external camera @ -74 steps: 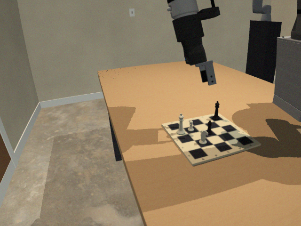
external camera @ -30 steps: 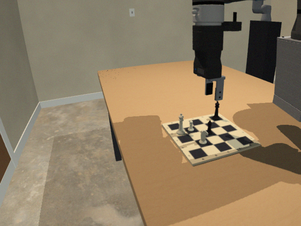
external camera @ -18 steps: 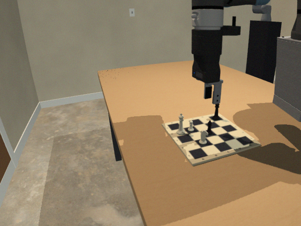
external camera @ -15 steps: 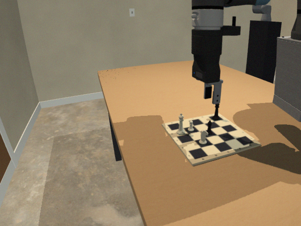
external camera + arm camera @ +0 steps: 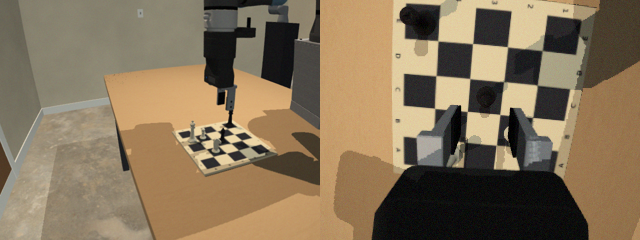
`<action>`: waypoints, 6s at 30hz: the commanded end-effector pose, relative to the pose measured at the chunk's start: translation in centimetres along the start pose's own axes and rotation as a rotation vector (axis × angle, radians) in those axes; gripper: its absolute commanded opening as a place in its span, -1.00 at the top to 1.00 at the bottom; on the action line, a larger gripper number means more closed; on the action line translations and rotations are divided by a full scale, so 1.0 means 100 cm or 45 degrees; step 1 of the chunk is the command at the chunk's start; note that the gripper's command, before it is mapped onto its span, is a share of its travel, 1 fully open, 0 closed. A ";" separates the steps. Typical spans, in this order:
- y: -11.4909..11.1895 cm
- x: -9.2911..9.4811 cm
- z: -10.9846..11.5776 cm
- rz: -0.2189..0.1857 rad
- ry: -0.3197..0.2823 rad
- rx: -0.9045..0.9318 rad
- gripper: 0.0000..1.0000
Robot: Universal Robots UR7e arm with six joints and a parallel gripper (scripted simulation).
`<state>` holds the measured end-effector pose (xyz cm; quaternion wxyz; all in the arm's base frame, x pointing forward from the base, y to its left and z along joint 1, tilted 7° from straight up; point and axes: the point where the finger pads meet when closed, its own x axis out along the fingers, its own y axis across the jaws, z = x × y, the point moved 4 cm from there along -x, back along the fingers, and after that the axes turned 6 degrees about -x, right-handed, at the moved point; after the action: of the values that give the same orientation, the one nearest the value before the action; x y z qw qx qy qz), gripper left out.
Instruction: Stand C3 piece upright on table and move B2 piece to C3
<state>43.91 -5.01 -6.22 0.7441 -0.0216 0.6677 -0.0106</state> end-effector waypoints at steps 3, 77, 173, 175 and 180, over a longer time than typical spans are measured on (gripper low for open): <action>0.000 0.000 0.000 -0.001 0.000 -0.002 -0.45; 0.000 0.052 0.001 -0.002 -0.002 -0.002 -0.45; 0.000 0.076 0.002 -0.002 -0.003 -0.002 -0.45; 0.000 0.076 0.002 -0.002 -0.003 -0.002 -0.45; 0.000 0.086 0.002 -0.002 -0.003 -0.002 -0.45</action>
<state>44.72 -5.33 -13.87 0.7430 -0.0213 0.6689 -0.0100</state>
